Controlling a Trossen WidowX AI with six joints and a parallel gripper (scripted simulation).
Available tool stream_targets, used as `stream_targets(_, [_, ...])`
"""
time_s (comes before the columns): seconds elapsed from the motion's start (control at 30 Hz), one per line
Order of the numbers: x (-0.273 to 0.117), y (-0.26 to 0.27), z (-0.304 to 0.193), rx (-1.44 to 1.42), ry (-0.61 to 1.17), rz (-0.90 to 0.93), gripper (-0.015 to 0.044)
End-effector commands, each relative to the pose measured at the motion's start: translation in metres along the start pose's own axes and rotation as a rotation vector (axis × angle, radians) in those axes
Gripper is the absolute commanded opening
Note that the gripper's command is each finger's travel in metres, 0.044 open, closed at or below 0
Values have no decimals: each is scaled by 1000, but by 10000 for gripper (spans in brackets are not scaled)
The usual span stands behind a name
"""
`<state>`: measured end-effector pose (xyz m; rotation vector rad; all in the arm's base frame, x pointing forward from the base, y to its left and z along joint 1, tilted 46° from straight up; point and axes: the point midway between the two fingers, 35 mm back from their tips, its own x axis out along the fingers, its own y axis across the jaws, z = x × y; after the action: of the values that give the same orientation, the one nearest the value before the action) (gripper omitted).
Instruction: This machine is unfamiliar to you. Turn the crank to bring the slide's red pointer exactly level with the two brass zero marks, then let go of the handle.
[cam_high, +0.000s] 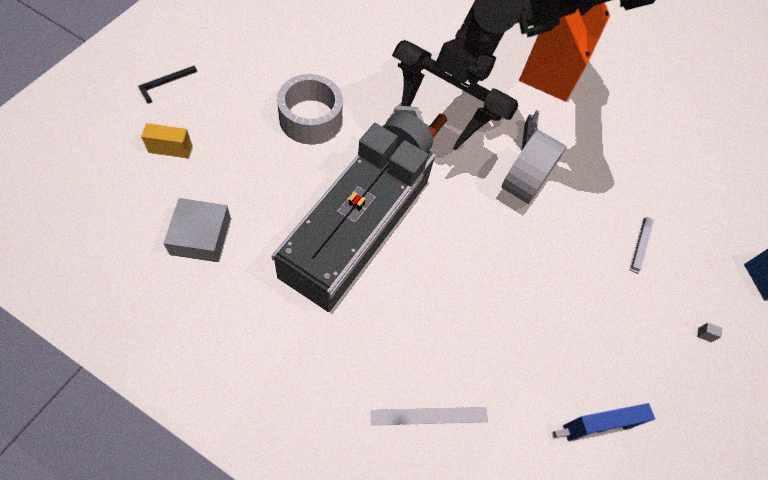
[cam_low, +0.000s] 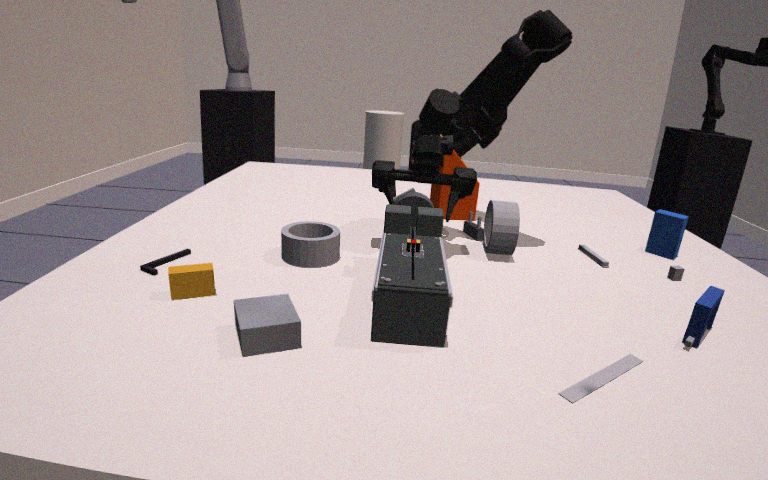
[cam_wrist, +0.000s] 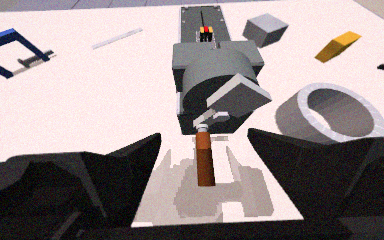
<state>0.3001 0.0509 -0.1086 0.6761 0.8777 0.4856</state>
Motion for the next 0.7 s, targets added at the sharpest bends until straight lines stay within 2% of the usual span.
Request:
stream_targets(0.0, [5, 0, -7, 10, 2, -5, 440])
stream_targets(0.57, [20, 2, -26, 12, 0, 0, 440])
stream_targets(0.67, [20, 2, -26, 12, 0, 0, 361])
